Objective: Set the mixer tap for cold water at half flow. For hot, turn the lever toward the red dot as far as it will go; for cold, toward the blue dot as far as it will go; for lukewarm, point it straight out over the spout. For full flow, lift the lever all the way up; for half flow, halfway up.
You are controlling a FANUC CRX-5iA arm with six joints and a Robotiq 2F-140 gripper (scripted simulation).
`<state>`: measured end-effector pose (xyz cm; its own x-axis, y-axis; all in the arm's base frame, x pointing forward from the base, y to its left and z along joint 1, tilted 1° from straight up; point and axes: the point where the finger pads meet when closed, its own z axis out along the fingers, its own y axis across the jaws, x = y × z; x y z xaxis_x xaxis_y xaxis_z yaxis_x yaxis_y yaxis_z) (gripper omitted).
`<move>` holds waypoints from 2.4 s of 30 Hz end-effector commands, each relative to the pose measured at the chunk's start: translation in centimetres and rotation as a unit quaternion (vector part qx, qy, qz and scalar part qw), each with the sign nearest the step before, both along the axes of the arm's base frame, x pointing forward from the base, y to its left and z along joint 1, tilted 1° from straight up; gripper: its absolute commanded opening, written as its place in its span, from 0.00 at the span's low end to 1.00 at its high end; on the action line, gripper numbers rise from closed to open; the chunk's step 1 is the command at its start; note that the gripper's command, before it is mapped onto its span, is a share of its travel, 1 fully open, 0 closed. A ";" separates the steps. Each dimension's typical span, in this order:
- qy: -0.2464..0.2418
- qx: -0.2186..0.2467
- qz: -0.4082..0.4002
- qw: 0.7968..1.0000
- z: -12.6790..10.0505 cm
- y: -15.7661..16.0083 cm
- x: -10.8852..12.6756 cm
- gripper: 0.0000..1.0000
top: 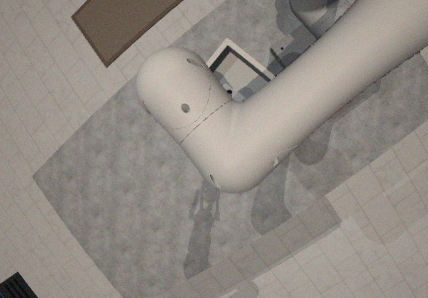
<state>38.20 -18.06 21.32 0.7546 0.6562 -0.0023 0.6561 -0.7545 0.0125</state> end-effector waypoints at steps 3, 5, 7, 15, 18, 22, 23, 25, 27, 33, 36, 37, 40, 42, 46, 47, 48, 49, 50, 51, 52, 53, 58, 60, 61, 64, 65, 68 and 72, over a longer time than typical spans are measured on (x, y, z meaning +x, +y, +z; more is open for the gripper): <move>0.000 0.000 0.000 1.000 0.0 0.0 0.0 0.00; 0.000 0.000 0.000 1.000 0.0 0.0 0.0 0.00; 0.000 0.000 0.000 1.000 0.0 0.0 0.0 0.00; 0.000 0.000 0.000 1.000 0.0 0.0 0.0 0.00; 0.000 0.000 0.000 1.000 0.0 0.0 0.0 0.00; 0.000 0.000 0.000 1.000 0.0 0.0 0.0 0.00; 0.000 0.000 0.000 1.000 0.0 0.0 0.0 0.00; 0.000 0.000 0.000 1.000 0.0 0.0 0.0 0.00; 0.000 0.000 0.000 1.000 0.0 0.0 0.0 0.00; 0.000 0.000 0.006 1.000 0.0 -0.1 0.1 0.00; 0.000 0.000 0.042 0.999 0.0 -0.5 0.5 0.00; 0.000 0.000 0.052 0.999 0.0 -0.6 0.6 0.00; 0.000 0.000 0.057 0.998 0.0 -0.7 0.7 0.00; 0.000 0.000 0.058 0.998 0.0 -0.7 0.7 0.00; 0.000 0.000 0.058 0.998 0.0 -0.7 0.7 0.00; 0.000 0.000 0.058 0.998 0.0 -0.7 0.7 0.00; 0.000 0.000 0.058 0.998 0.0 -0.7 0.7 0.00; 0.000 0.000 0.058 0.998 0.0 -0.7 0.7 0.00; 0.000 0.000 0.058 0.998 0.0 -0.7 0.7 0.00; 0.000 0.000 0.058 0.998 0.0 -0.7 0.7 0.00; 0.000 0.000 0.058 0.998 0.0 -0.7 0.7 0.00; 0.000 0.000 0.058 0.998 0.0 -0.7 0.7 0.00; 0.000 0.000 0.058 0.998 0.0 -0.7 0.7 0.00; 0.000 0.000 0.058 0.998 0.0 -0.7 0.7 0.00; 0.000 0.000 0.058 0.998 0.0 -0.7 0.7 0.00; 0.000 0.000 0.058 0.998 0.0 -0.7 0.7 0.00; 0.000 0.000 0.058 0.998 0.0 -0.7 0.7 0.00; 0.000 0.000 0.058 0.998 0.0 -0.7 0.7 0.00; 0.000 0.000 0.058 0.998 0.0 -0.7 0.7 0.00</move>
<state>38.86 -18.73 21.33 0.6743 0.7385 -0.0037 0.7384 -0.6742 0.0121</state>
